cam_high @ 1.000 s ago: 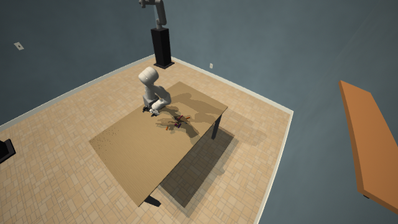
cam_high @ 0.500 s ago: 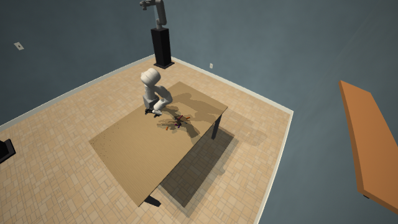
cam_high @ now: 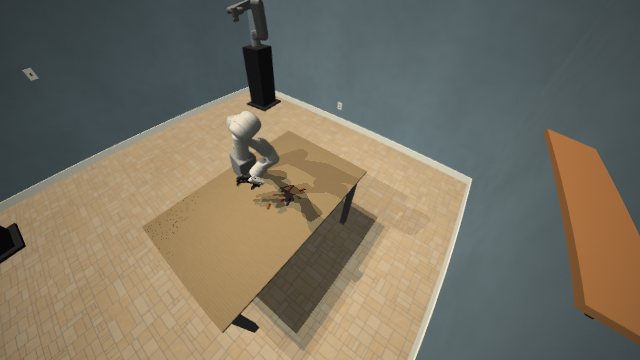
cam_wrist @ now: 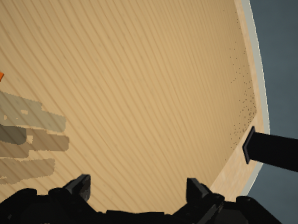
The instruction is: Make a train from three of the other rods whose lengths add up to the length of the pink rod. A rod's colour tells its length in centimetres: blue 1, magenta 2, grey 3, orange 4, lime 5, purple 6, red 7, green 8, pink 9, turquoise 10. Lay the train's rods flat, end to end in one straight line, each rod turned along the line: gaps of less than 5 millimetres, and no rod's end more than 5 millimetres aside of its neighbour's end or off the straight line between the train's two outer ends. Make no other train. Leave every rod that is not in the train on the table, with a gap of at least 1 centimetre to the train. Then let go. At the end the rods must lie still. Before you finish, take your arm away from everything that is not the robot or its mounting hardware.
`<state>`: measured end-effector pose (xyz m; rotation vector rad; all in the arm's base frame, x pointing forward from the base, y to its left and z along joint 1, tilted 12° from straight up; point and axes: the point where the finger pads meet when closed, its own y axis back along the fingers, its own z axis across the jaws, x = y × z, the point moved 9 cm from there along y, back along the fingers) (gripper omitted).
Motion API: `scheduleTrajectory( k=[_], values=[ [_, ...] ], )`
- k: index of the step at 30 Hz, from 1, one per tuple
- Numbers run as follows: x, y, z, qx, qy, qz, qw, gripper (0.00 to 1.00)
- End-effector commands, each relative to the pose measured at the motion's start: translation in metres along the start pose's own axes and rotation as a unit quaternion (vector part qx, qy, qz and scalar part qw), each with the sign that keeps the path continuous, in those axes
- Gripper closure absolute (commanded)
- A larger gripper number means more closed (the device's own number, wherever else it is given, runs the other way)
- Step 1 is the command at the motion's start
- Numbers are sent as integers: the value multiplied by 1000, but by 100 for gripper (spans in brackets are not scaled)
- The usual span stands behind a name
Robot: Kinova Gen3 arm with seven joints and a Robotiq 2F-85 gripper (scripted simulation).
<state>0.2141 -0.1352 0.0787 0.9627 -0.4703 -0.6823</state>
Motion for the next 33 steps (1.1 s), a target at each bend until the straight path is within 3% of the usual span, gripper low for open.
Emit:
scheduleTrajectory(
  k=[1,10,11,16,17,22,23,28,29,33],
  values=[
    [-1,0,0,-1,2,0,1000,0],
    [-1,1,-8,11,20,11,1000,0],
    [-2,2,-16,23,37,20,999,0],
    [-2,2,-16,23,37,20,999,0],
    [-3,3,-24,35,54,30,997,0],
    [-3,3,-24,35,54,30,997,0],
    [-4,4,-32,47,70,39,996,0],
    [-4,4,-32,47,70,39,996,0],
    [-6,6,-40,58,86,48,993,0],
    [-6,6,-40,58,86,48,993,0]
  ],
)
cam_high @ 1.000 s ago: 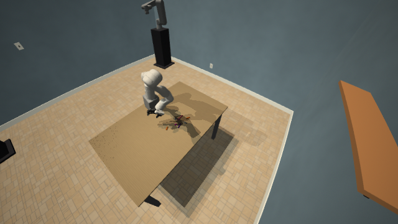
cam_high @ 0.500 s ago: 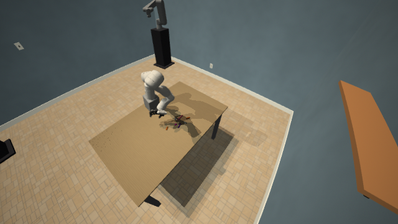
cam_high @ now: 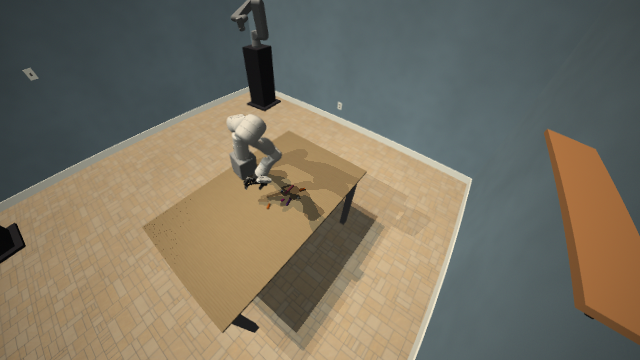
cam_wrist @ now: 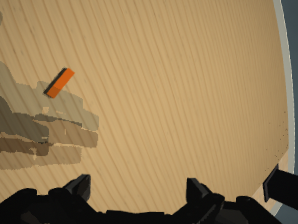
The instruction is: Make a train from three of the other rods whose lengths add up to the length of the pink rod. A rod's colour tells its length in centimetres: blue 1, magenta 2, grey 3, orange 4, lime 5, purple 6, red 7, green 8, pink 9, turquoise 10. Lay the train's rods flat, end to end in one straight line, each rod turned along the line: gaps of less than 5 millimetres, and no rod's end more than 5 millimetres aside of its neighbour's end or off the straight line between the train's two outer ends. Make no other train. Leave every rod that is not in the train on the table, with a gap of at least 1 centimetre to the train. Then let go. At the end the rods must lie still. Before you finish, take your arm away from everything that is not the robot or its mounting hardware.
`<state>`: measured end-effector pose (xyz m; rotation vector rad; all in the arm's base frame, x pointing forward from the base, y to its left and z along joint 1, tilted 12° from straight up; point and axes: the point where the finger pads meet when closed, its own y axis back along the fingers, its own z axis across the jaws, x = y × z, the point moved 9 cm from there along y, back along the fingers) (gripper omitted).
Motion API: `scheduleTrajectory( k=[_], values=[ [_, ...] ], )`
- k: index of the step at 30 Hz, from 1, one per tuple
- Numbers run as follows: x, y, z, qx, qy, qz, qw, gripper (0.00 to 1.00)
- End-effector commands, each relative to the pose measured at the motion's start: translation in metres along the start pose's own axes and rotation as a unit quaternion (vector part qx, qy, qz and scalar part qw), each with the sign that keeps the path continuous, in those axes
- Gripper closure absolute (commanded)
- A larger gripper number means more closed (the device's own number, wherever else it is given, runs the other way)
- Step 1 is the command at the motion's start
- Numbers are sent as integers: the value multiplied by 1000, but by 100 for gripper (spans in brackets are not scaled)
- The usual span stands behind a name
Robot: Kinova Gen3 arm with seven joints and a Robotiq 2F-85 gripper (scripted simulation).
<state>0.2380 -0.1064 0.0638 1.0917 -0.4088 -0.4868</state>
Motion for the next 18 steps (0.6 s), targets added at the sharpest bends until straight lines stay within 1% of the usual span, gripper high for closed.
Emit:
scheduleTrajectory(
  k=[1,2,7,8,13,14,18],
  values=[
    [-1,0,0,0,2,0,1000,0],
    [-1,1,-8,11,17,8,1000,0],
    [-1,1,-8,11,17,8,1000,0],
    [-2,2,-16,23,31,16,999,0],
    [-2,2,-16,23,31,16,999,0],
    [-2,3,-23,35,45,24,998,0],
    [-2,3,-23,35,45,24,998,0]
  ],
)
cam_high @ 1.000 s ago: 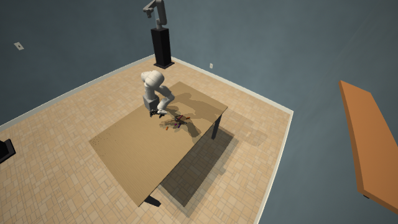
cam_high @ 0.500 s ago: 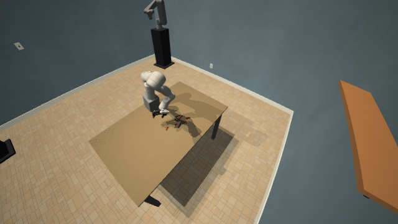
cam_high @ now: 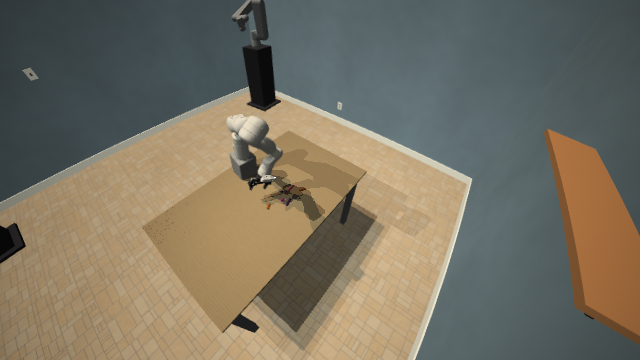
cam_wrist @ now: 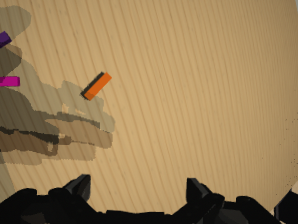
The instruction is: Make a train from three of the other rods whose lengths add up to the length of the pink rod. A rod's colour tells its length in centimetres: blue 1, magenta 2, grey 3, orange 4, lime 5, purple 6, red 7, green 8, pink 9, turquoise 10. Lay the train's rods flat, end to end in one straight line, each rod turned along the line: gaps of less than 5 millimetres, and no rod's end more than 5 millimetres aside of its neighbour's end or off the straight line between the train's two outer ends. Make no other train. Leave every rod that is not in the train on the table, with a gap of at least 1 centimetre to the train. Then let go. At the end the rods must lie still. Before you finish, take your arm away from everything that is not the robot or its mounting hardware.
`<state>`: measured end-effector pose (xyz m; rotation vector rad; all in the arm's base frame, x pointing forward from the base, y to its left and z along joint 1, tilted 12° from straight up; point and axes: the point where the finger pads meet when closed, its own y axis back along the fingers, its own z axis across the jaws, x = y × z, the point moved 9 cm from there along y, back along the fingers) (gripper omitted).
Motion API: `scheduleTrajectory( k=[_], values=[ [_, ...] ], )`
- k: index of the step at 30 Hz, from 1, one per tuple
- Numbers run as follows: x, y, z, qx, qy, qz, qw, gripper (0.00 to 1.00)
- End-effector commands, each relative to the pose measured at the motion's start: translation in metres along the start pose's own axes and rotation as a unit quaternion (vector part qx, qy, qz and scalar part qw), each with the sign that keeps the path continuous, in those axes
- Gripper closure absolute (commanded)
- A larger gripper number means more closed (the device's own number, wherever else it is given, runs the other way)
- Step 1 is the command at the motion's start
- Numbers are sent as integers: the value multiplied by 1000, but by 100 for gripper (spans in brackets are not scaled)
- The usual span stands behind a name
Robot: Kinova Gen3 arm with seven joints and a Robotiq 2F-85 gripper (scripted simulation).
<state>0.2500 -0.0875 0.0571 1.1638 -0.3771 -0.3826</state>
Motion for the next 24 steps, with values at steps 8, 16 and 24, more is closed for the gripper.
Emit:
scheduleTrajectory(
  k=[8,16,24],
  values=[
    [-1,2,-15,22,28,14,999,0],
    [-2,3,-22,33,40,21,998,0],
    [-3,5,-36,55,62,33,996,0]
  ],
)
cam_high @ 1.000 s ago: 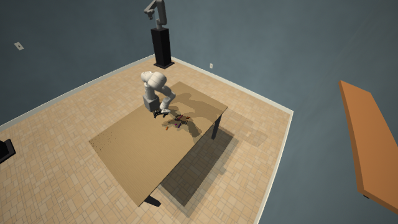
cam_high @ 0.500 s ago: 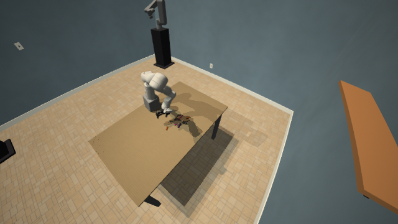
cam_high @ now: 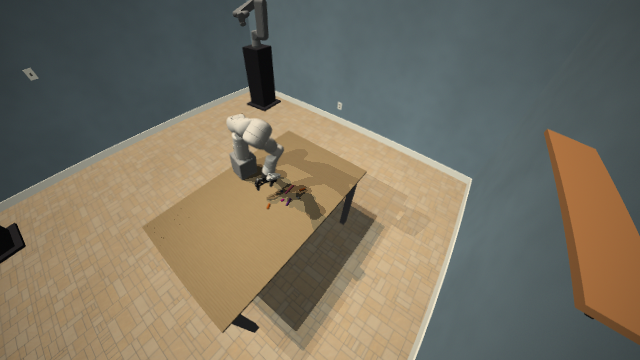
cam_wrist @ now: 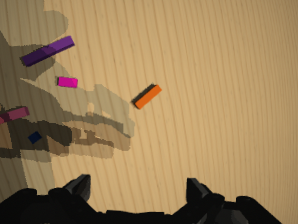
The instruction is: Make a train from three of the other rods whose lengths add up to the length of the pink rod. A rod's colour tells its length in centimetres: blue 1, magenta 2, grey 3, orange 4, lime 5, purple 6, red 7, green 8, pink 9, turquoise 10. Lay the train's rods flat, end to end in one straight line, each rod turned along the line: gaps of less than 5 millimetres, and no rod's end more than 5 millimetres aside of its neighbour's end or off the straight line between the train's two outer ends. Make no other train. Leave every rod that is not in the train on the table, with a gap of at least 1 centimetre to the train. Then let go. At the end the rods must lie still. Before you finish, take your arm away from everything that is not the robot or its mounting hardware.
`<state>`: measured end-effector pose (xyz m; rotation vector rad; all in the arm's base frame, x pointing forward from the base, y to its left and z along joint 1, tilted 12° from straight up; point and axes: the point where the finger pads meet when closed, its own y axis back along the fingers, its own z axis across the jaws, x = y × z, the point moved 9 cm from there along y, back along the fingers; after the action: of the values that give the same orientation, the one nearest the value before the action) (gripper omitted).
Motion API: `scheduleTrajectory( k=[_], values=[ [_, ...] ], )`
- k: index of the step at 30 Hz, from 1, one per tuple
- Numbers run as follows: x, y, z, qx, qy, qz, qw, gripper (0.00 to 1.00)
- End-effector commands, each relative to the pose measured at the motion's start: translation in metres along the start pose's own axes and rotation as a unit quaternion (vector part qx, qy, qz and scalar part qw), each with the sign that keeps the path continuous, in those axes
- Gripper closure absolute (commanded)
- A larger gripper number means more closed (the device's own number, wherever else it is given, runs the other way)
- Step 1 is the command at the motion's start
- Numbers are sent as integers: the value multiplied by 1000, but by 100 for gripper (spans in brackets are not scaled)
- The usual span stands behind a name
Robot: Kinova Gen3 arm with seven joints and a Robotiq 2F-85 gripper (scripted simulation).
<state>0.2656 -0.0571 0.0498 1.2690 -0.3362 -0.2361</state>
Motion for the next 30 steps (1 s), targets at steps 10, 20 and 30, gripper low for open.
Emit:
scheduleTrajectory(
  k=[10,20,30],
  values=[
    [-1,1,-14,21,24,11,999,0],
    [-2,3,-26,40,41,21,998,0],
    [-2,4,-32,49,50,25,997,0]
  ],
)
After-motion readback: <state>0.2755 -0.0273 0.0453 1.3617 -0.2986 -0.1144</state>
